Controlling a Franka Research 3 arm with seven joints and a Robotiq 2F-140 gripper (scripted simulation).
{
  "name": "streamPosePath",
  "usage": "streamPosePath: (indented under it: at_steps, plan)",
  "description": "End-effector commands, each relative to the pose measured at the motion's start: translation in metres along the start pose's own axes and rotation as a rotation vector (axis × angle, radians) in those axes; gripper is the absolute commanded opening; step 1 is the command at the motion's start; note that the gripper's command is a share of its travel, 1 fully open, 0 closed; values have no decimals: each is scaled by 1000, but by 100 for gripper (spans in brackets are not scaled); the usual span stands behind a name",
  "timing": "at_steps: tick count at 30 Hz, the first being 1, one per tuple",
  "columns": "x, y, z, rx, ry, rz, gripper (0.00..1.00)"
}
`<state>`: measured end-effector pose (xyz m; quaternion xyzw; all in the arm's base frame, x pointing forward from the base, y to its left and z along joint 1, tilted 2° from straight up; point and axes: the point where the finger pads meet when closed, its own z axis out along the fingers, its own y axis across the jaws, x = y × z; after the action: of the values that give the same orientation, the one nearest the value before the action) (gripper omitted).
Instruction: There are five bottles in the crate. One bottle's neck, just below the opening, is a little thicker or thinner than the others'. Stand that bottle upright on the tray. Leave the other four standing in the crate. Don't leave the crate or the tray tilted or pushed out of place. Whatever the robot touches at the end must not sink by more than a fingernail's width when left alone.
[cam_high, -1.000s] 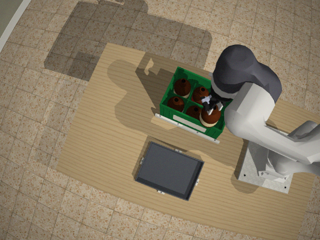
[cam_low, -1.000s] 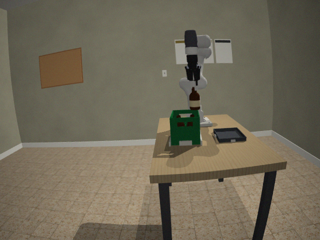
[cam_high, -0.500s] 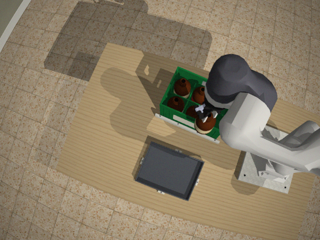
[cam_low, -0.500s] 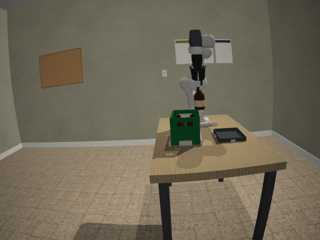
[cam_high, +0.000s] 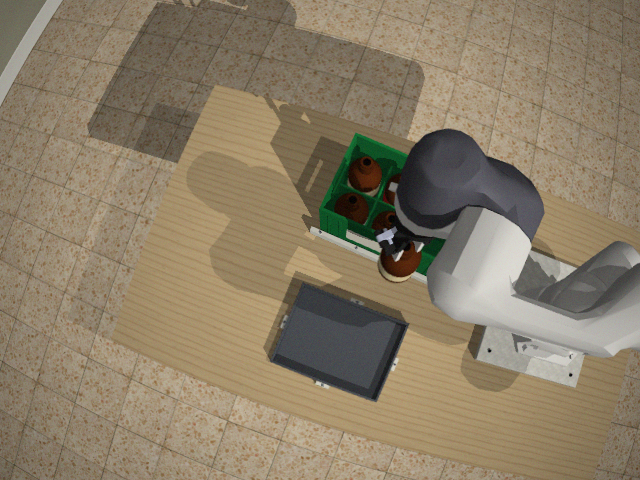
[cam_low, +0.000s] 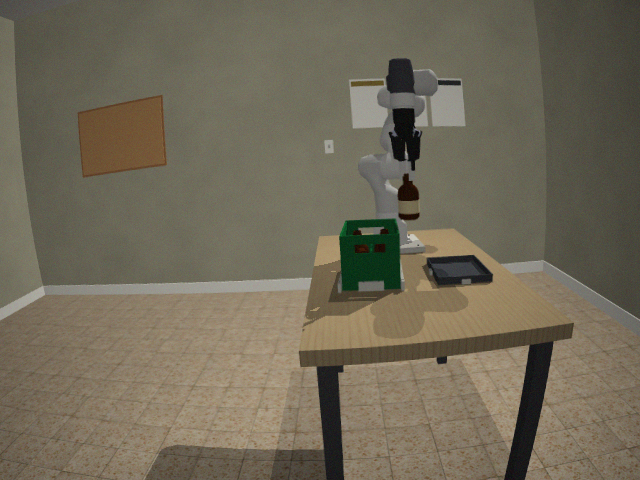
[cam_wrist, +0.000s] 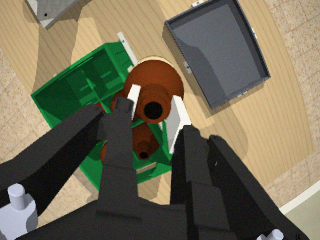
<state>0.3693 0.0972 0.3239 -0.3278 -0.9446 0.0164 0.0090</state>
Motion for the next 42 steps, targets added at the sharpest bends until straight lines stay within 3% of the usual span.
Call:
streamPosePath:
  at_steps: [1, 42]
  plan:
    - [4, 8, -2, -6, 2, 30, 10]
    - [47, 82, -2, -6, 2, 30, 10]
